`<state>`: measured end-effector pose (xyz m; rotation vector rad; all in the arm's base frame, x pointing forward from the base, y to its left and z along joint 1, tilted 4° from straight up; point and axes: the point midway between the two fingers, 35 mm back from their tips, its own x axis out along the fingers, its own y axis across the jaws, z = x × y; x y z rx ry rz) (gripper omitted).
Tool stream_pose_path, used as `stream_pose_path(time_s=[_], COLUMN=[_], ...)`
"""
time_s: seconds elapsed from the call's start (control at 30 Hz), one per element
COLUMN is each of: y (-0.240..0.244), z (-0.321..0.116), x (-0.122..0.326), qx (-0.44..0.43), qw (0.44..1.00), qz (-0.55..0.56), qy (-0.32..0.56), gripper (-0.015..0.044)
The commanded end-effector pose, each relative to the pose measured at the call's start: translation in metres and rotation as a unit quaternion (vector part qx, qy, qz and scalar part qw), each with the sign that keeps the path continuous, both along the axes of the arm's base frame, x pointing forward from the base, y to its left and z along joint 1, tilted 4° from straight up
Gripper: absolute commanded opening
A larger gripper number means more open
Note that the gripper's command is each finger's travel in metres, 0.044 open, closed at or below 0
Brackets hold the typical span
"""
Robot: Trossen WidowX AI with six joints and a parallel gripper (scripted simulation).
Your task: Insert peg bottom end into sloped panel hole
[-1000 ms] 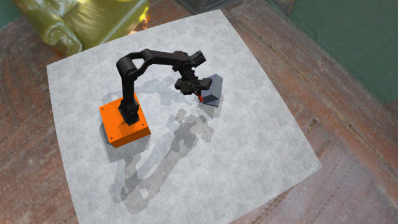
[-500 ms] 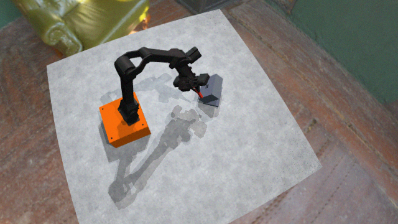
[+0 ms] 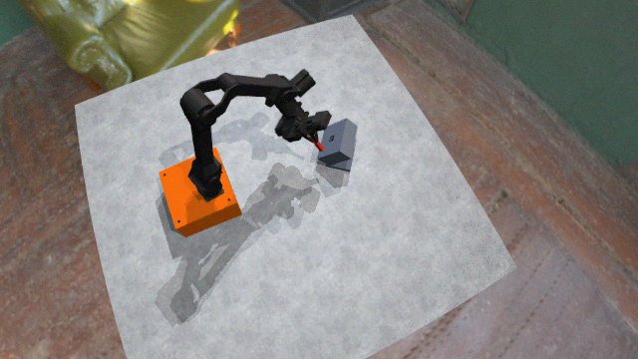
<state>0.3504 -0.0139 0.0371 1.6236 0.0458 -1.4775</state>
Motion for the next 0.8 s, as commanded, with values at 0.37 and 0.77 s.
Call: stream_pose_path(time_s=[0.37, 0.77], y=[0.020, 0.036], z=[0.004, 0.007], x=[0.000, -0.001], qx=[-0.019, -0.030], qw=[0.999, 0.998], qz=[0.017, 0.030], qy=[-0.028, -0.051], gripper=[0.0000, 0.0000])
